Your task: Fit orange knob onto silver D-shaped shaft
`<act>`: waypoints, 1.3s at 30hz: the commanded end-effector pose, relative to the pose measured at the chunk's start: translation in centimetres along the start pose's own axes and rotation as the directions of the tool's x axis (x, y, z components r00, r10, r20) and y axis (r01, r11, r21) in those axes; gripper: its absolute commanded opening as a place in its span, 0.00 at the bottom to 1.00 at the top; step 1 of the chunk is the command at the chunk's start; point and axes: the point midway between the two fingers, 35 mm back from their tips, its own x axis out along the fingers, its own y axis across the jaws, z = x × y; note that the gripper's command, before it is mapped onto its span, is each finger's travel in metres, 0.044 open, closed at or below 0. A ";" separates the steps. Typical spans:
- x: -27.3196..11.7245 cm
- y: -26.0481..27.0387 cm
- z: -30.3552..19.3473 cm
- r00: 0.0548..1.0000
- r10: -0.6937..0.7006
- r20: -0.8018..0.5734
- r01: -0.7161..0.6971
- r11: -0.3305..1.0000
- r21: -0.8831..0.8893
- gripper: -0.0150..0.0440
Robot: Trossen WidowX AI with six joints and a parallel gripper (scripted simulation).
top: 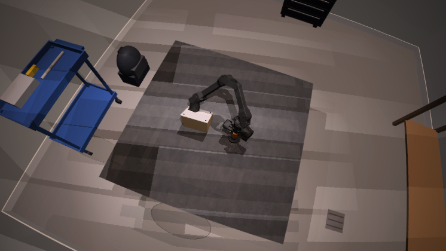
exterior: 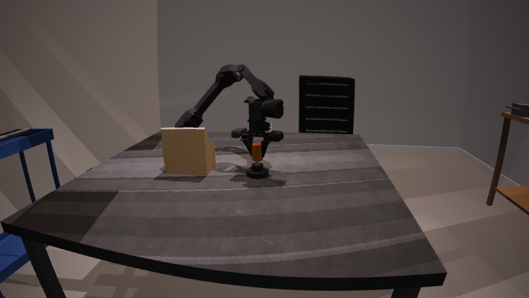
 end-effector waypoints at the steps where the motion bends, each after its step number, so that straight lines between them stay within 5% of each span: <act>1: 0.3 0.1 0.0 1.000 0.002 -0.001 -0.002 1.000 -0.031 0.25; 30: -0.1 0.1 0.0 1.000 0.002 -0.001 -0.002 1.000 -0.031 0.25; 39: 0.0 0.1 -0.1 1.000 0.002 -0.001 -0.003 0.971 -0.238 0.25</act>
